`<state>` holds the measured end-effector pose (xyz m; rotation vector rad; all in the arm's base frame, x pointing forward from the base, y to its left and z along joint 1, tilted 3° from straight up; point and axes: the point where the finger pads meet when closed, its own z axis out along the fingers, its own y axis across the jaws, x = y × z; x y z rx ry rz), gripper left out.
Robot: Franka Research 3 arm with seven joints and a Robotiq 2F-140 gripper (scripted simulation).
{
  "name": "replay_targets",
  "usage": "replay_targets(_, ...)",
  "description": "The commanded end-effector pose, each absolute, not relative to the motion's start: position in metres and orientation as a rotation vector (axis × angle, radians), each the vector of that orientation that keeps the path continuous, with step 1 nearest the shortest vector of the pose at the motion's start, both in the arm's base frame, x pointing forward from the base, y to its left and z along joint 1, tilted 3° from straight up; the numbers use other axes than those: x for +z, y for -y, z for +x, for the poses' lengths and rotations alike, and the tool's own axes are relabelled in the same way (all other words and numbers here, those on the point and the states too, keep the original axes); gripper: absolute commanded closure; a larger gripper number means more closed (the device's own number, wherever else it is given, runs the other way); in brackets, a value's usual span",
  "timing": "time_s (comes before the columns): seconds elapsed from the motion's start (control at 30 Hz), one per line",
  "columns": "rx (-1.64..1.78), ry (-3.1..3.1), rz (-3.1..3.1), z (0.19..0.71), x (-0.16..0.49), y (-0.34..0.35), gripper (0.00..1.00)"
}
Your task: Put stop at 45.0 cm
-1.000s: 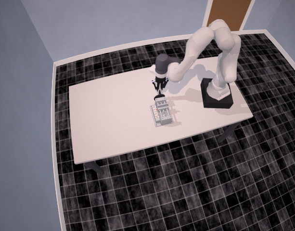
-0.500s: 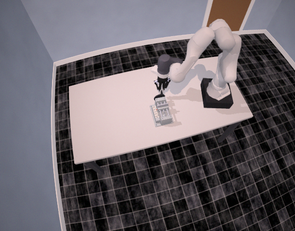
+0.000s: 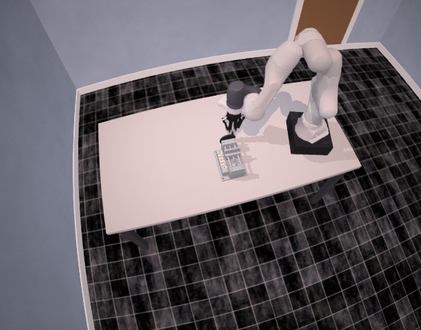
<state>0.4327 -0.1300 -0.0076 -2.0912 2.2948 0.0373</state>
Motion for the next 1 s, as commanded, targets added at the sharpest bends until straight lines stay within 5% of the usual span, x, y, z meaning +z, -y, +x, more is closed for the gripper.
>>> replay_targets(0.0,0.032,-2.286,-2.096,0.433,-0.014,0.129,0.96)
replay_targets(0.97,0.032,-2.286,-2.096,0.453,-0.042,0.13,0.96)
